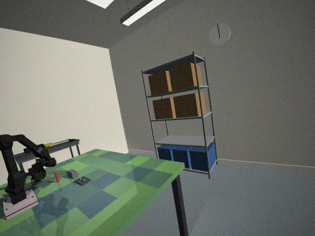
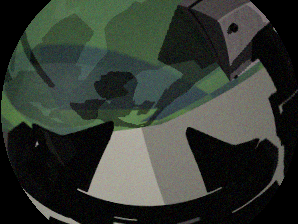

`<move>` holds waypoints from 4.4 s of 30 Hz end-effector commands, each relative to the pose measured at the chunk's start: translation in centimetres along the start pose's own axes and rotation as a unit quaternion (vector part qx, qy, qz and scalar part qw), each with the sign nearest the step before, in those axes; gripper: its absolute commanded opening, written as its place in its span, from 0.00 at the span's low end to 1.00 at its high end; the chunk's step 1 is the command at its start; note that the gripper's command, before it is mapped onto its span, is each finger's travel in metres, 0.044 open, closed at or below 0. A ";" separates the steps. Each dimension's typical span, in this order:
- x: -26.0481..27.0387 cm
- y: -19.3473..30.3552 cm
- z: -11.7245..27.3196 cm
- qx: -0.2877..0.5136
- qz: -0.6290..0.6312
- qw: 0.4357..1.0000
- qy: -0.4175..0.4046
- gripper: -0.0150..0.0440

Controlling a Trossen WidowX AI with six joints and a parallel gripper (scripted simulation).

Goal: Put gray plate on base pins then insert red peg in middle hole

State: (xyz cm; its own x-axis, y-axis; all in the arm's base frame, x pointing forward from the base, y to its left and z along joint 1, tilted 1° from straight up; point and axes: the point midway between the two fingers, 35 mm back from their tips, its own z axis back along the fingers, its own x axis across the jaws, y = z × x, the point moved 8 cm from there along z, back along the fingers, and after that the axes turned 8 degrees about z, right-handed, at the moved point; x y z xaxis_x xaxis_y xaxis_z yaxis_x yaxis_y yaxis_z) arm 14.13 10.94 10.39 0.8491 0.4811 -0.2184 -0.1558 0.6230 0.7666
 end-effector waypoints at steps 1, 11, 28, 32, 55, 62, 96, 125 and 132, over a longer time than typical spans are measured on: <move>1.0 4.2 0.3 -0.223 -0.078 0.972 0.004 1.00; 0.4 11.6 1.4 -0.407 -0.136 0.883 -0.190 1.00; 6.1 10.4 6.7 -0.400 -0.125 0.888 -0.191 1.00; 9.6 7.7 11.4 -0.405 -0.138 0.882 -0.197 1.00; 14.8 -3.9 15.9 -0.415 -0.133 0.878 -0.197 1.00; 15.0 -4.6 15.5 -0.415 -0.133 0.878 -0.197 1.00; 16.2 -8.6 12.4 -0.415 -0.133 0.878 -0.197 1.00; 16.1 -7.0 14.0 -0.415 -0.133 0.878 -0.198 0.25; 15.9 -5.3 15.4 -0.415 -0.133 0.878 -0.198 0.25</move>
State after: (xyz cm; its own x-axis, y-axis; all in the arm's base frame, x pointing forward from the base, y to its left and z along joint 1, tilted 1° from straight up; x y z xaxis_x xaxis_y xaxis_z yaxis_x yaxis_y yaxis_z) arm 36.13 5.74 11.41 0.9949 0.0967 0.0287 -0.0962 0.9952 -0.0173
